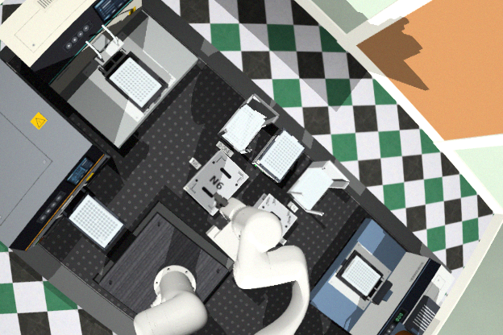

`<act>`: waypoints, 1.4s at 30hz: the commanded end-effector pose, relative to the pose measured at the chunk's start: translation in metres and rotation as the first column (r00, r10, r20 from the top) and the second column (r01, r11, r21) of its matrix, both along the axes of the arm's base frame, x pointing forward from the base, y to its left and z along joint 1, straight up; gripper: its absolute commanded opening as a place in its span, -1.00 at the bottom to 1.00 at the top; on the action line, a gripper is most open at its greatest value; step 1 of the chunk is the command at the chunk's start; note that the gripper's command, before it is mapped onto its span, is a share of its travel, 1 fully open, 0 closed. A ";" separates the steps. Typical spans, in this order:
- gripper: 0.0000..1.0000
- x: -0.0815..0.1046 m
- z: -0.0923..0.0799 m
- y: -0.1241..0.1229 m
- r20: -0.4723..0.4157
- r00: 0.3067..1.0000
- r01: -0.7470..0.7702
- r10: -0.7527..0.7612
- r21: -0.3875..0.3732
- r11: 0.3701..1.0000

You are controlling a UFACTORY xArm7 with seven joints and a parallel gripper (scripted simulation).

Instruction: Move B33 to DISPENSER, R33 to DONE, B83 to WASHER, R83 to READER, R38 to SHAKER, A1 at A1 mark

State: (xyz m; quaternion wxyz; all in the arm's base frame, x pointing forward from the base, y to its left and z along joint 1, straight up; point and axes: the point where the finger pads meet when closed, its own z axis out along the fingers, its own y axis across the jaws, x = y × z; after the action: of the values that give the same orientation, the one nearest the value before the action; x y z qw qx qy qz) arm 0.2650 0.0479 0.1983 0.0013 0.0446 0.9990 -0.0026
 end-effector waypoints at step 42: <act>1.00 0.036 -0.015 -0.043 0.005 0.887 0.462 -0.462 0.004 0.887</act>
State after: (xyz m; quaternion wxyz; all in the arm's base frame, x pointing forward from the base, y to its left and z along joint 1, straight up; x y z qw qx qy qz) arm 0.2995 0.0048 0.1817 0.0001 0.2519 0.9677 -0.0009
